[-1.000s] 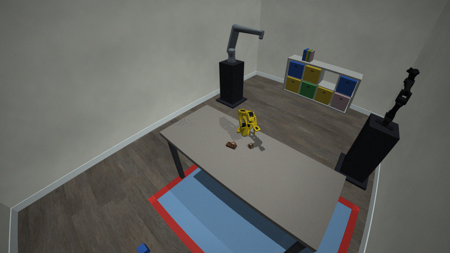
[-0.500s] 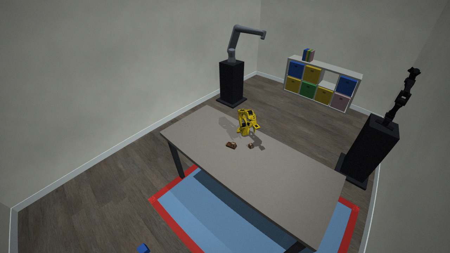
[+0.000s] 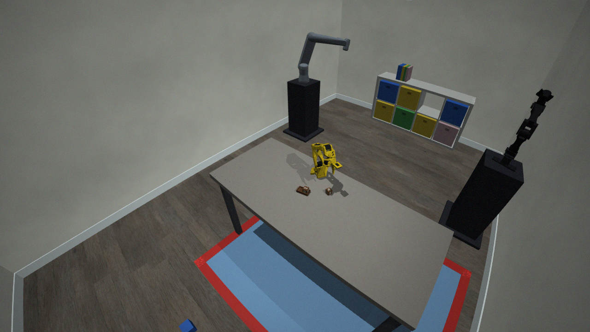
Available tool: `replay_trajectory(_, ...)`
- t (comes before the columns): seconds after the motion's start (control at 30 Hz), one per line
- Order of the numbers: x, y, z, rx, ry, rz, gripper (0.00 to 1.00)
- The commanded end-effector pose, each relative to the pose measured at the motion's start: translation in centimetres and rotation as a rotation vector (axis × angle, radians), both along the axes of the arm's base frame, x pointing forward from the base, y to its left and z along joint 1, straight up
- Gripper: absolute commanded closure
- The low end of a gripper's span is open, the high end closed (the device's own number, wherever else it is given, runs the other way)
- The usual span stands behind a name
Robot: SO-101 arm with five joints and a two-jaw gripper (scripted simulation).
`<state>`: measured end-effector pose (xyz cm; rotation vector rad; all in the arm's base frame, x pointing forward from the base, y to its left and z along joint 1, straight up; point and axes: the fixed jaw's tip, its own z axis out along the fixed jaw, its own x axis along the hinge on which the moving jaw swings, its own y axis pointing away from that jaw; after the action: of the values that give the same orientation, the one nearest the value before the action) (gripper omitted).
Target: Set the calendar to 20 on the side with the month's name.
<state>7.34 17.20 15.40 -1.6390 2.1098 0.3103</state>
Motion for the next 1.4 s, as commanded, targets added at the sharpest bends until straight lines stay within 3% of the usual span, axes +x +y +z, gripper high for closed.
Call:
replay_trajectory(0.0, -0.1, 0.0, 0.6, 0.022, -0.059, 0.081, 0.65)
replay_trajectory(0.3, 0.1, -0.3, 0.1, -0.043, -0.192, 0.324, 0.65)
replay_trajectory(0.37, 0.1, -0.3, 0.1, -0.043, -0.192, 0.324, 0.65)
replay_trajectory(0.87, 0.5, -1.1, -1.0, -0.180, -0.459, 0.818, 0.65)
replay_trajectory(1.37, 0.9, -1.5, -1.6, -0.272, -0.630, 1.140, 0.65)
